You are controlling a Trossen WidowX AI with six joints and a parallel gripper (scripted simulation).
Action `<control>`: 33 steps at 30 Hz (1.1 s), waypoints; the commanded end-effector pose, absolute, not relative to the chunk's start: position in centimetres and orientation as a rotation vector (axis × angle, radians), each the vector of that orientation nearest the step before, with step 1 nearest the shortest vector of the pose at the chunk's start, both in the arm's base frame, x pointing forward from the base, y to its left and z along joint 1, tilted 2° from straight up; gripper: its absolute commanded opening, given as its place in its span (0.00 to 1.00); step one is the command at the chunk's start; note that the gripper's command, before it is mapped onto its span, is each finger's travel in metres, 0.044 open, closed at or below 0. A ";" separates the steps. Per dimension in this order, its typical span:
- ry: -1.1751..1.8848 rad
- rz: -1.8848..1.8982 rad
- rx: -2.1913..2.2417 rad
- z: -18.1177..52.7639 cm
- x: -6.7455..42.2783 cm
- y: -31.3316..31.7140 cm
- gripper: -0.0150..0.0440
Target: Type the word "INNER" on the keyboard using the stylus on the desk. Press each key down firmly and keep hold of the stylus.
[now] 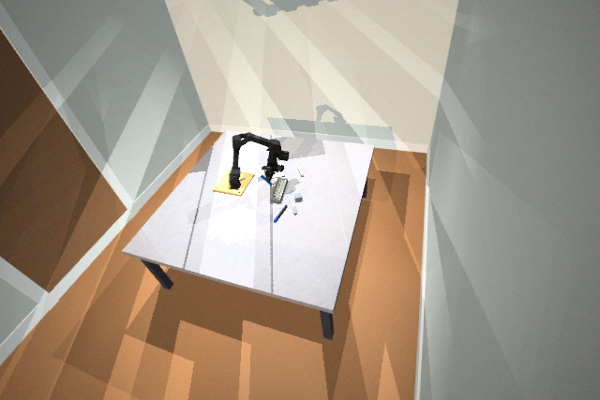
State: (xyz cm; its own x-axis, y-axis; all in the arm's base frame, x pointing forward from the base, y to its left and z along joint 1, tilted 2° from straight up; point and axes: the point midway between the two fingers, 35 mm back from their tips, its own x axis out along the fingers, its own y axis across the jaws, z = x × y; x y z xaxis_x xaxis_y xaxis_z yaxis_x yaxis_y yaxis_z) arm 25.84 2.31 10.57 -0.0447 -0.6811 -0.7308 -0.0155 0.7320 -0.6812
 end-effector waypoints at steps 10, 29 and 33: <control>1.639 -0.322 -0.980 11.4 27.6 1.2 0.25; 1.763 0.113 -1.551 12.8 30.0 -0.5 0.25; 1.786 0.212 -1.667 13.1 30.4 -0.9 0.25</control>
State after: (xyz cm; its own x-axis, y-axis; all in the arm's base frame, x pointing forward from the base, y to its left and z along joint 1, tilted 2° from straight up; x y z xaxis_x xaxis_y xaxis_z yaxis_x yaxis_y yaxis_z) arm 29.90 -0.64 12.92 0.0411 -0.8108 -0.5839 -0.8957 0.2291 -0.3810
